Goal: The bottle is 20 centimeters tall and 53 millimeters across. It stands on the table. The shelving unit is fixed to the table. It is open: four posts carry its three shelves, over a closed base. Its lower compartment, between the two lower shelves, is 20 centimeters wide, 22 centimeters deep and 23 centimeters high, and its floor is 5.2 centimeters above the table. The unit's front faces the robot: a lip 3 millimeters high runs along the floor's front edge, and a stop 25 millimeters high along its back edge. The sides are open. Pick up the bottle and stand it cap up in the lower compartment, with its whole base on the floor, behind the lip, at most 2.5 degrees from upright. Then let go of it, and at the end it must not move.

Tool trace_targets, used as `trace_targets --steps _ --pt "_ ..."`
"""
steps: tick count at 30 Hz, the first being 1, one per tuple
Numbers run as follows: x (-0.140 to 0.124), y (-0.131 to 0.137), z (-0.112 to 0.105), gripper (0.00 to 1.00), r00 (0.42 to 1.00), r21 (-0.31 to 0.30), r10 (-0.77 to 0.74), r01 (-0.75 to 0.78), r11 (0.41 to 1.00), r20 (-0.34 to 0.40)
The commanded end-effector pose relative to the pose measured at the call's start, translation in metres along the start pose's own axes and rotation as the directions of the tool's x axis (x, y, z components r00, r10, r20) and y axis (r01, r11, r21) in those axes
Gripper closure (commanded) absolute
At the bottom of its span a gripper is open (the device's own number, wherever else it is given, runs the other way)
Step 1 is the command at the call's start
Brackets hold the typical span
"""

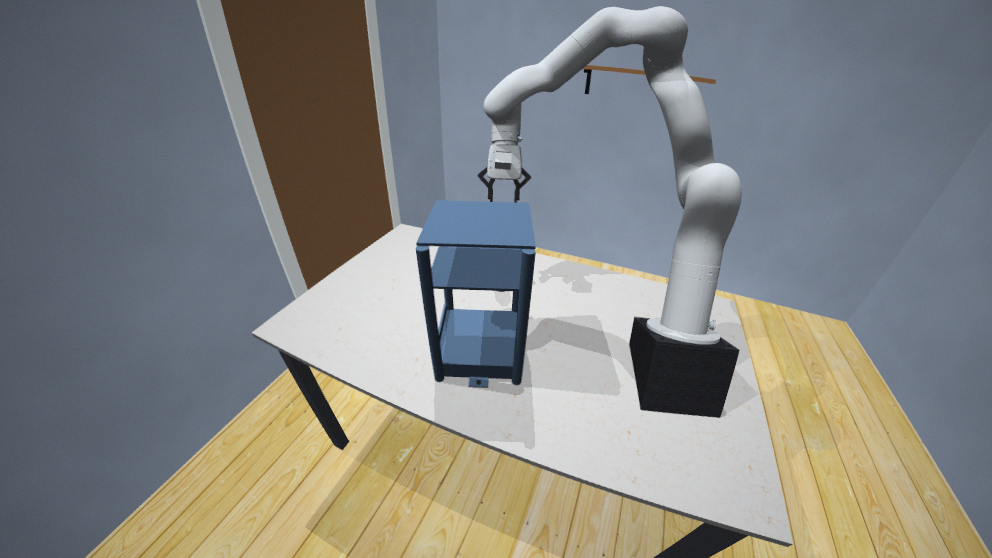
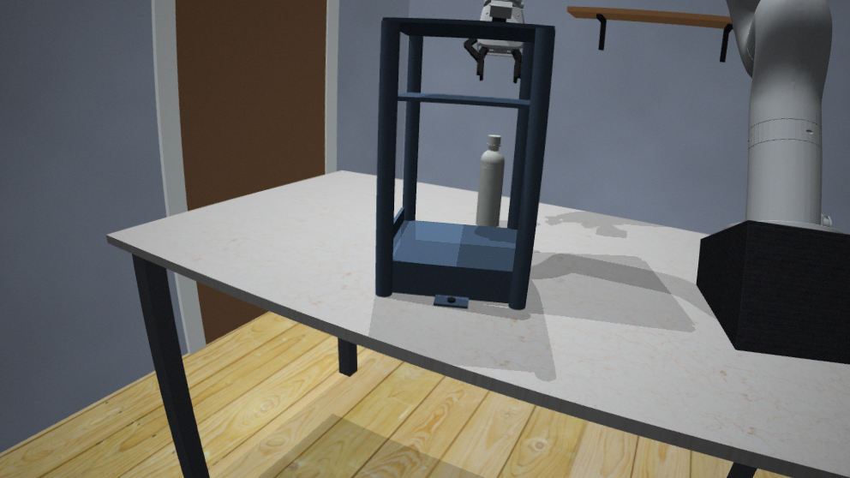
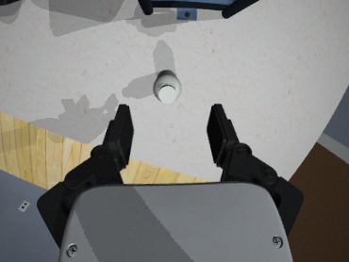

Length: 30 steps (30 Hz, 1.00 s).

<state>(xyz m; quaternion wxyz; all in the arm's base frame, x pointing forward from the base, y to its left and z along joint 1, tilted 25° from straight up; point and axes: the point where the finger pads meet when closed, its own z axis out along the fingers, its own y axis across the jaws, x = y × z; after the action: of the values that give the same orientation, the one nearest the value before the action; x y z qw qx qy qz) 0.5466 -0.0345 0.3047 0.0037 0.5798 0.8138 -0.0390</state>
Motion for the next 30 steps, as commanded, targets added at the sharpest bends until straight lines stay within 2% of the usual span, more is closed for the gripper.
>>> trace_targets --steps 1,7,12,14,22,29,30 --pt "-0.0007 -0.0009 0.0015 0.25 0.993 0.006 -0.002 0.003 1.0 -0.12" --pt "-0.0014 -0.0007 0.0037 0.25 0.954 0.004 -0.002 0.003 1.0 -0.299" --pt "-0.0019 0.001 0.0037 0.25 0.888 -0.011 -0.007 0.002 1.0 -0.459" --pt "-0.0019 0.001 0.0037 0.25 0.888 -0.011 -0.007 0.002 1.0 -0.459" --pt "-0.0035 -0.0005 0.0081 0.25 0.716 -0.005 -0.004 0.0 1.0 -0.698" --pt "-0.0044 -0.0011 0.0112 0.25 0.566 -0.002 -0.001 0.0 1.0 -0.824" --pt "-0.0044 -0.0011 0.0112 0.25 0.566 -0.002 -0.001 0.0 1.0 -0.824"
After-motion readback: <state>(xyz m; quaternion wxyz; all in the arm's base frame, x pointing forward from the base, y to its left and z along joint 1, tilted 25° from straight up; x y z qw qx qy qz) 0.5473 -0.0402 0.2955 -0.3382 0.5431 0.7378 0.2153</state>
